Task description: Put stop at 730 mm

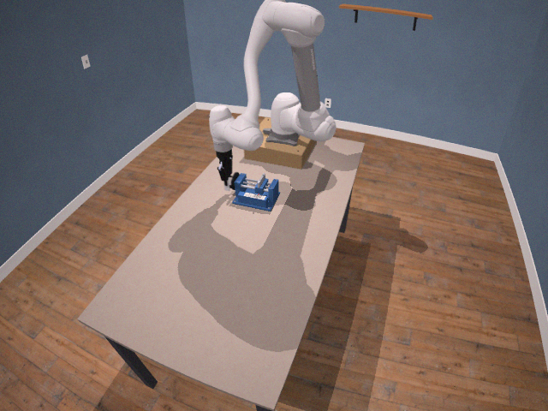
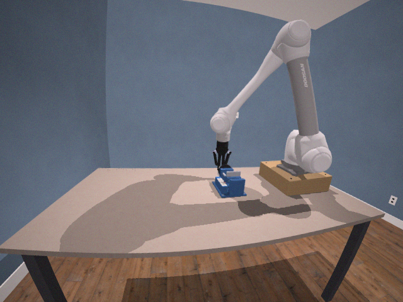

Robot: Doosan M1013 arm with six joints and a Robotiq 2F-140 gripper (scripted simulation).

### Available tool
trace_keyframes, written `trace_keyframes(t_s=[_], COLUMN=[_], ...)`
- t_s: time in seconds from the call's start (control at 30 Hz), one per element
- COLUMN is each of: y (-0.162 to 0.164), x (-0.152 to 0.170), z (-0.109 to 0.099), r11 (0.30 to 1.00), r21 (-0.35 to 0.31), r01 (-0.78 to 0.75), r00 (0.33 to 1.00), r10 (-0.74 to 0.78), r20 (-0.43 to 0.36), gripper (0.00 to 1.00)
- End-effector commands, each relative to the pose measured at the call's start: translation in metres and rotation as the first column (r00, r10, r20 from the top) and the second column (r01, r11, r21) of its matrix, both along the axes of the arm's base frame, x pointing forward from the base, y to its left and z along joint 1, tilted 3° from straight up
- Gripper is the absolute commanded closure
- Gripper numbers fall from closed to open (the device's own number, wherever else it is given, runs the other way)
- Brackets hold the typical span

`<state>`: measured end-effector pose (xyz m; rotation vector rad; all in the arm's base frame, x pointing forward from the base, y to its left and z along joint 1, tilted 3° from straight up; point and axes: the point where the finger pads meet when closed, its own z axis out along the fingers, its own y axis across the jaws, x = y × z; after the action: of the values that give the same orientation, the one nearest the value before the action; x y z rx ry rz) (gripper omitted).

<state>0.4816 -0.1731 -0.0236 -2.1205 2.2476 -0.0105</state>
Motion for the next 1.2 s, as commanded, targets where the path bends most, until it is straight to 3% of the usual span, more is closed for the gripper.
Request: trace_keyframes(t_s=[0.0, 1.17], y=[0.0, 0.0004], x=[0.0, -0.0039], z=[0.0, -0.0029], r11=[1.0, 1.0], r21=[0.0, 0.0], r01=[0.0, 0.0], r00=[1.0, 1.0], r10=[0.0, 0.0], r20=[0.0, 0.0], gripper=[0.96, 0.96])
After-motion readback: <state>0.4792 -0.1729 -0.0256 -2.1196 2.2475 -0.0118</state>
